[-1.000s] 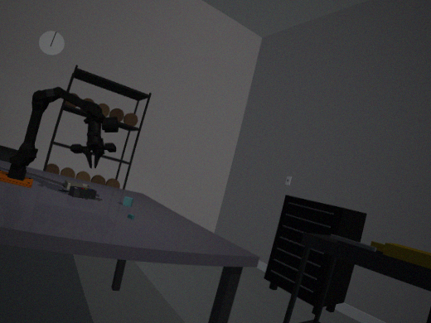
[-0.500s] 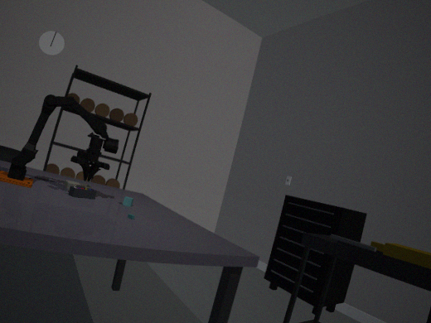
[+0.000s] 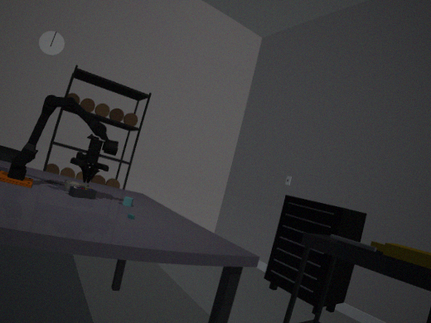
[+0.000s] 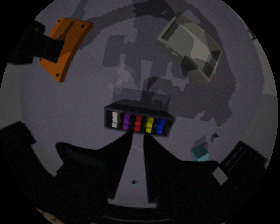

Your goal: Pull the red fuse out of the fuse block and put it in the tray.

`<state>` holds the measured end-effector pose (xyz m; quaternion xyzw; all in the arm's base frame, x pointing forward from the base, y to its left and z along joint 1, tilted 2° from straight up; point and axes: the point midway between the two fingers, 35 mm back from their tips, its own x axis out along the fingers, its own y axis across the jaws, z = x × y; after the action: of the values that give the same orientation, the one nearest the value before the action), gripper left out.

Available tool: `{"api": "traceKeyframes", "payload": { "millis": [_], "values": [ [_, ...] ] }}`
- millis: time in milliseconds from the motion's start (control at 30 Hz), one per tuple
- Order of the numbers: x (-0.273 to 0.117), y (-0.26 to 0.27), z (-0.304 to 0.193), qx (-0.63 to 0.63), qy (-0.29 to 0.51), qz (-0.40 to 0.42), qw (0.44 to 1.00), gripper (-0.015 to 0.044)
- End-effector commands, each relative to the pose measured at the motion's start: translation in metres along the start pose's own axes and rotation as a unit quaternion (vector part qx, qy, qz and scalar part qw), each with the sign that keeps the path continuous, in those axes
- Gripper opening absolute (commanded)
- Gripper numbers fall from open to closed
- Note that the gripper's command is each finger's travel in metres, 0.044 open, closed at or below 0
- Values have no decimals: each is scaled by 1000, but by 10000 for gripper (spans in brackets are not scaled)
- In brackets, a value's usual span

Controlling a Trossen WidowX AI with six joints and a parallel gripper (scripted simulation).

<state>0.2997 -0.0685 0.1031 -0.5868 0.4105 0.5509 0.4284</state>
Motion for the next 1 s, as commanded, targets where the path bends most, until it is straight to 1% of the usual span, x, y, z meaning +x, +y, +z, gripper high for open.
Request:
{"api": "traceKeyframes", "payload": {
  "millis": [0, 667, 967],
  "values": [
    [5, 0, 1, -3, -3, 1, 1000, 74],
    [25, 2, 0, -3, -3, 1, 1000, 74],
    [25, 2, 0, -3, -3, 1, 1000, 74]
  ]
}}
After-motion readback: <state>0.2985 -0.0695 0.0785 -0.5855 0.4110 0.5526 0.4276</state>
